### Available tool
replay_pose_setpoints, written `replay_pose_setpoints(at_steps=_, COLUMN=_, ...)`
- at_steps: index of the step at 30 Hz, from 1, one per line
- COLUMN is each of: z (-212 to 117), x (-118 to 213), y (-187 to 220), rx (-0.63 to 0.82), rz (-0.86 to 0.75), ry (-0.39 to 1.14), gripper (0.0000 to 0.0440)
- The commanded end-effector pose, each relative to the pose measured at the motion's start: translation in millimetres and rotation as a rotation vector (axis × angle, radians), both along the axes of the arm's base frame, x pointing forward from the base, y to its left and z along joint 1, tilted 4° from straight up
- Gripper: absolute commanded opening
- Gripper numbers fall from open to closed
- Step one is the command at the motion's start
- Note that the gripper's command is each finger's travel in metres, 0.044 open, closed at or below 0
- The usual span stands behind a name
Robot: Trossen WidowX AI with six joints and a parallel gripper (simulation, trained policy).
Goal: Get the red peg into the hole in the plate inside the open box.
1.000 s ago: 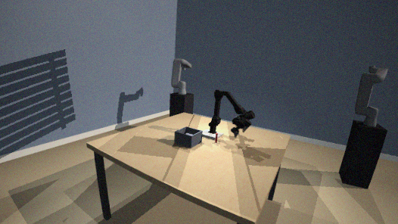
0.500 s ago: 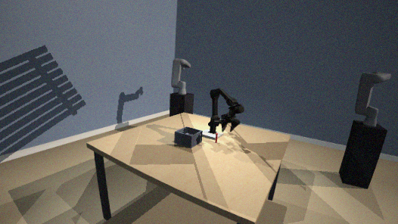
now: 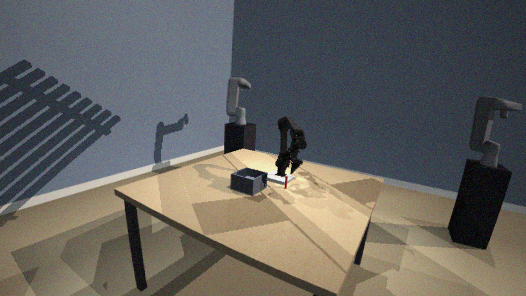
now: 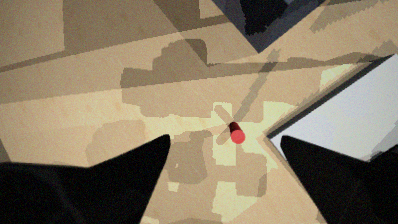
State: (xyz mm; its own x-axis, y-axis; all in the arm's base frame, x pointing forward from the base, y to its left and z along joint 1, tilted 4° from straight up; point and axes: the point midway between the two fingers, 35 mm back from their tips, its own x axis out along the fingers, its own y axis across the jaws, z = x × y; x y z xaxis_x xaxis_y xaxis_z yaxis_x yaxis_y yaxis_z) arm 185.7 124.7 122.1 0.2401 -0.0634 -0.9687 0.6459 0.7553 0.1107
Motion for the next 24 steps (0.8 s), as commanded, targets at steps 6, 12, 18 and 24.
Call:
replay_pose_setpoints(at_steps=6, z=-19.9, x=-0.9, y=-13.1, rx=0.023, rz=-0.093, ry=0.065, gripper=0.044)
replay_pose_setpoints(at_steps=12, z=-46.0, x=0.6, y=-15.4, rx=0.041, rz=-0.136, ry=0.066, gripper=0.044)
replay_pose_setpoints(at_steps=18, z=-71.4, x=1.2, y=-14.6, rx=0.074, rz=-0.181, ry=0.057, gripper=0.0439)
replay_pose_setpoints(at_steps=24, z=-86.8, x=-0.3, y=-14.1, rx=0.101, rz=-0.23, ry=0.066, gripper=0.0346)
